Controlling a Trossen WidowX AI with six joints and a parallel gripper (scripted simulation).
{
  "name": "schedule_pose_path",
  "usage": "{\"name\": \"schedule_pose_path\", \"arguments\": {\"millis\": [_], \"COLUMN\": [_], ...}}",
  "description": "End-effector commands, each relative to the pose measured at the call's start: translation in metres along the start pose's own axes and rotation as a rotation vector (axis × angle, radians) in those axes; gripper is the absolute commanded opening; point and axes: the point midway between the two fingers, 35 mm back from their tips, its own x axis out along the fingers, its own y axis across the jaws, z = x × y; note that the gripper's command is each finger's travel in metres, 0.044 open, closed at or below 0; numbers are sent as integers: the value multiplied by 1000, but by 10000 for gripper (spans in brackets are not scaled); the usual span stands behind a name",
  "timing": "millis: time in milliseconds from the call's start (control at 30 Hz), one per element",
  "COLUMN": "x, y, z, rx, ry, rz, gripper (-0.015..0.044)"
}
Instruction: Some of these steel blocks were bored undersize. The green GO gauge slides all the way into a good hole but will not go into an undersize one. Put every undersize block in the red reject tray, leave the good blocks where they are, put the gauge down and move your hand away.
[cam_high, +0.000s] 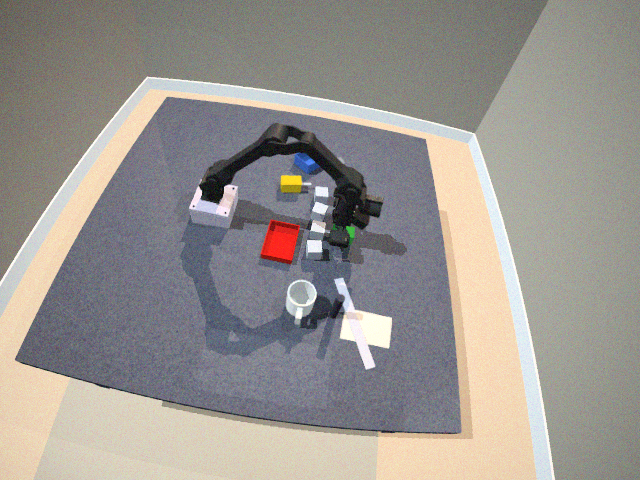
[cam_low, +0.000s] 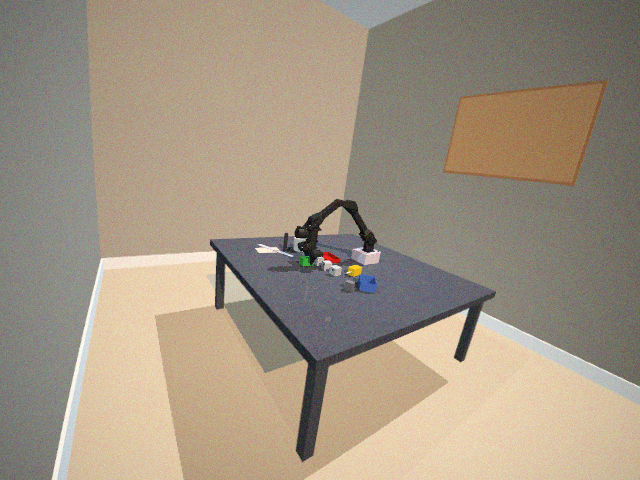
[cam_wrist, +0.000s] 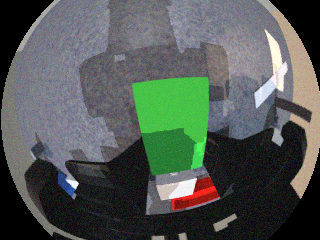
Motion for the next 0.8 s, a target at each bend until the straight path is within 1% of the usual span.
{"name": "schedule_pose_path", "arguments": {"millis": [0, 767], "x": [-2, 0], "y": [0, 0], "z": [-2, 0], "rx": [-1, 0], "ry": [-7, -8], "rz": [3, 1], "gripper": [0, 0]}}
